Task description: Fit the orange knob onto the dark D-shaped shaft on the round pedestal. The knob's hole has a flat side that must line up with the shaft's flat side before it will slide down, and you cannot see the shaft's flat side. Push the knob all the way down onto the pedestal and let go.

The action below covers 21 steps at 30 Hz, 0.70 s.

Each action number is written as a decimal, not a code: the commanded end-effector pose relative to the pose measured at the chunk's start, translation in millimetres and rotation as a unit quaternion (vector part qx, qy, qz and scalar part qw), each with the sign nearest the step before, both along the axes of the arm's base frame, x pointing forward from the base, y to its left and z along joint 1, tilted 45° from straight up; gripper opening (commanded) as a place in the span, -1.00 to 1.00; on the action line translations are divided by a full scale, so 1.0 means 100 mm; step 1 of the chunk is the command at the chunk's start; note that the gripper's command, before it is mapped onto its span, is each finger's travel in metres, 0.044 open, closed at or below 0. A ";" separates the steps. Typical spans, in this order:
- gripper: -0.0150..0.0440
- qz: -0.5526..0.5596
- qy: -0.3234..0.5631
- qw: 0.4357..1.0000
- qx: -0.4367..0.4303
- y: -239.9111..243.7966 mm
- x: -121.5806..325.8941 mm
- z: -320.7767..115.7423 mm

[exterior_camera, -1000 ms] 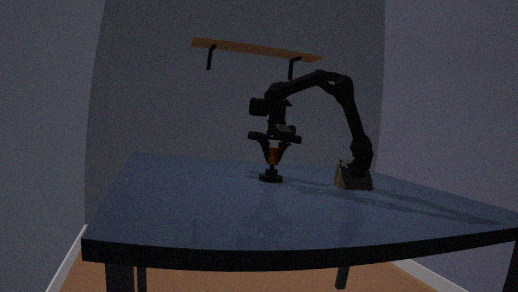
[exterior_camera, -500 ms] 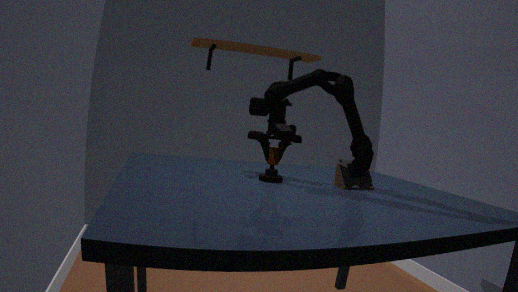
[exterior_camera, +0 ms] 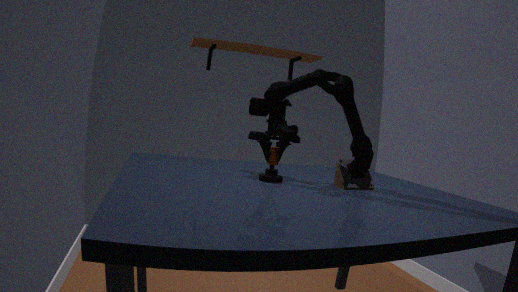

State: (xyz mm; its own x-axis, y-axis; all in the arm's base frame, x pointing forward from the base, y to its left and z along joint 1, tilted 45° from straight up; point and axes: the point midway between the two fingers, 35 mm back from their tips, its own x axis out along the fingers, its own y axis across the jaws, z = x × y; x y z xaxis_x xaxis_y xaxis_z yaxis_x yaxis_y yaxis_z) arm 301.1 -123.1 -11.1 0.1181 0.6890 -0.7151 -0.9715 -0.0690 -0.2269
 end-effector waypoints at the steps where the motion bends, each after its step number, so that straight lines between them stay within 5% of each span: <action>1: -0.49 0.003 -0.003 1.000 -0.001 0.00 0.00 -0.02; 21: -0.49 0.003 -0.003 1.000 -0.001 -0.02 0.00 0.01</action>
State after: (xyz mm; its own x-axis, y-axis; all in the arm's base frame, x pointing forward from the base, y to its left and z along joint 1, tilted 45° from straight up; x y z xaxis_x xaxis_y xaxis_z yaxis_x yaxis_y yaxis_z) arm 301.1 -122.8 -12.2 0.1179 0.6885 -0.7156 -0.9704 -0.0729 -0.2301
